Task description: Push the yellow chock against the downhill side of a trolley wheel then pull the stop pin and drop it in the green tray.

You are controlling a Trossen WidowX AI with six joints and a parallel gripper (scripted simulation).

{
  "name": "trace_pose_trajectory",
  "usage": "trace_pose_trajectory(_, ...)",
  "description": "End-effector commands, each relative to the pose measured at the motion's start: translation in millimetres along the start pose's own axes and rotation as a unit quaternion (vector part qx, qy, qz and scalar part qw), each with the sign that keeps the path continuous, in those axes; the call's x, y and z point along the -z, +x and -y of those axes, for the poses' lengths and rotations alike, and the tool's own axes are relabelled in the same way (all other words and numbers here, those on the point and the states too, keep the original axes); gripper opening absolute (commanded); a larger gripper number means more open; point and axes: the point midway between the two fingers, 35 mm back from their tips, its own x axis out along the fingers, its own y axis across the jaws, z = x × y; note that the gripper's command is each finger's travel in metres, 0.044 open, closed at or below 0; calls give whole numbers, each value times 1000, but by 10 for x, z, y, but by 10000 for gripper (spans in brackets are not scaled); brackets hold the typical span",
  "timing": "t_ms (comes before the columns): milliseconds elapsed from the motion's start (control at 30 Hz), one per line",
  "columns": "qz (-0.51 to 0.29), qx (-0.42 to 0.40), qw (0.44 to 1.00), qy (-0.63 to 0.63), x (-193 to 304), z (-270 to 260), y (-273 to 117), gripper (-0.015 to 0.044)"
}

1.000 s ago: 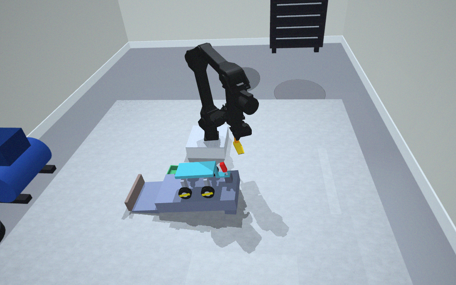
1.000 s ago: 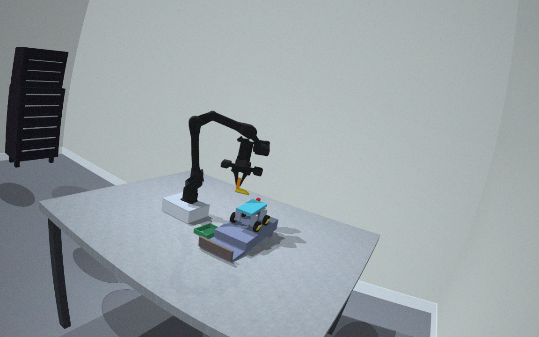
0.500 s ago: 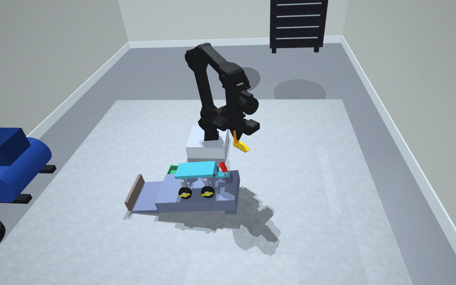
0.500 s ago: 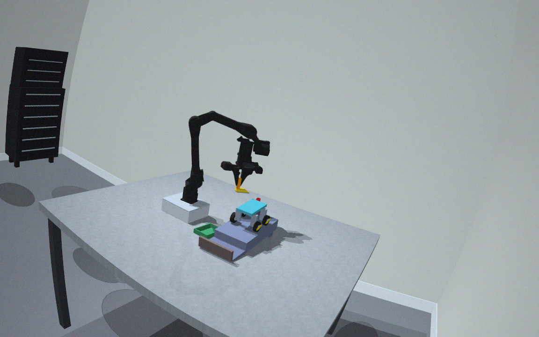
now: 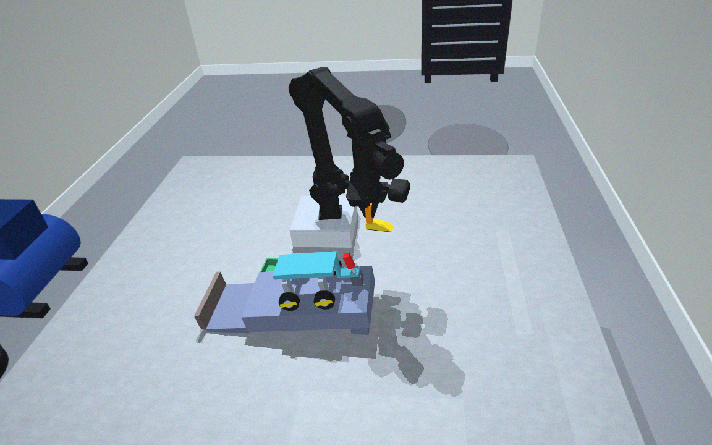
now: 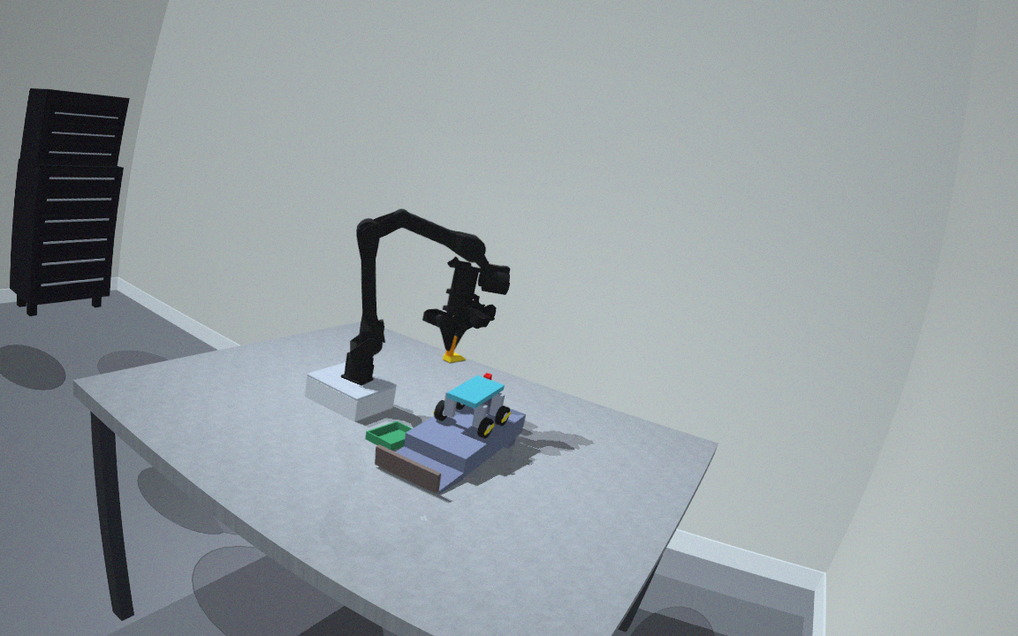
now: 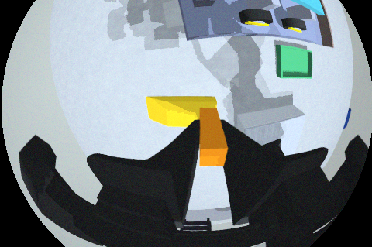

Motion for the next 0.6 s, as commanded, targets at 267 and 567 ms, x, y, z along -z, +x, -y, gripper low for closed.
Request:
trace_pose_trajectory(267, -1, 1, 997, -83, 0, 3, 1, 0)
trace_pose_trajectory(567, 0, 3, 997, -83, -113, 235, 19, 0)
